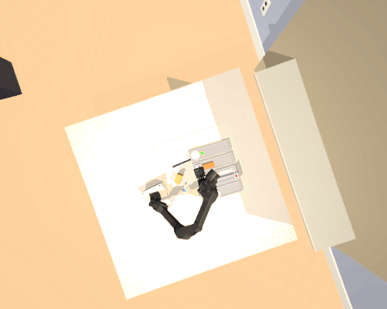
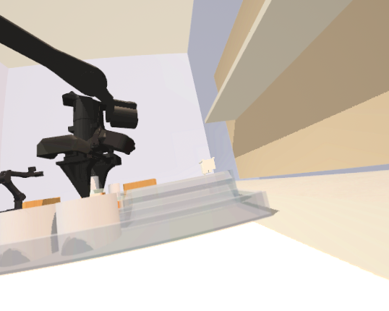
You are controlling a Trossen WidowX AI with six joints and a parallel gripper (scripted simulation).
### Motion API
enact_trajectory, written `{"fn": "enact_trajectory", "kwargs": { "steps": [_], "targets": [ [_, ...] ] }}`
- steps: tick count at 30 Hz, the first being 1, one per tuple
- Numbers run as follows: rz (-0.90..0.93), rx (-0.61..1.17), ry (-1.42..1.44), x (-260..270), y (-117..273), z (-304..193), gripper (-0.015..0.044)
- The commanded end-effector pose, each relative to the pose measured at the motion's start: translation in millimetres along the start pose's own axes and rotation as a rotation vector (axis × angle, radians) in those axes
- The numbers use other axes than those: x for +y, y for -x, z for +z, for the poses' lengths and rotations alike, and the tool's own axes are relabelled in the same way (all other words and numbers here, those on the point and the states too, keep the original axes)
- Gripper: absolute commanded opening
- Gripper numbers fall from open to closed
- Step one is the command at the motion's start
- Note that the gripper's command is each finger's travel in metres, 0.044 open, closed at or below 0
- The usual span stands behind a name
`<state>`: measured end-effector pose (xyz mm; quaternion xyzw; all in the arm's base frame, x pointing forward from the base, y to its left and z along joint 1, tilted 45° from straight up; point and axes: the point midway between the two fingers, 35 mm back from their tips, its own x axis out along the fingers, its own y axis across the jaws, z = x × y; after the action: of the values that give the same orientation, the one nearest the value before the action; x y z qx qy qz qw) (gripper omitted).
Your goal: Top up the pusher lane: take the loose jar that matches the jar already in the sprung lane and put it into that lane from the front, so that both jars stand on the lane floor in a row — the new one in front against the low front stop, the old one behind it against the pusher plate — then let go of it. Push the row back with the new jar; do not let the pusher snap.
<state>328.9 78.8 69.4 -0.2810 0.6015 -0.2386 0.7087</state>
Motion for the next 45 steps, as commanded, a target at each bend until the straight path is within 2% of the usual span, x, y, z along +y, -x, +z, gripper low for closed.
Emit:
{"fn": "enact_trajectory", "kwargs": {
  "steps": [1,45],
  "targets": [
    [-0.011,-0.021,-0.012,-3,-2,6,0.0],
    [-0.011,-0.021,-0.012,-3,-16,4,0.0]
  ]
}}
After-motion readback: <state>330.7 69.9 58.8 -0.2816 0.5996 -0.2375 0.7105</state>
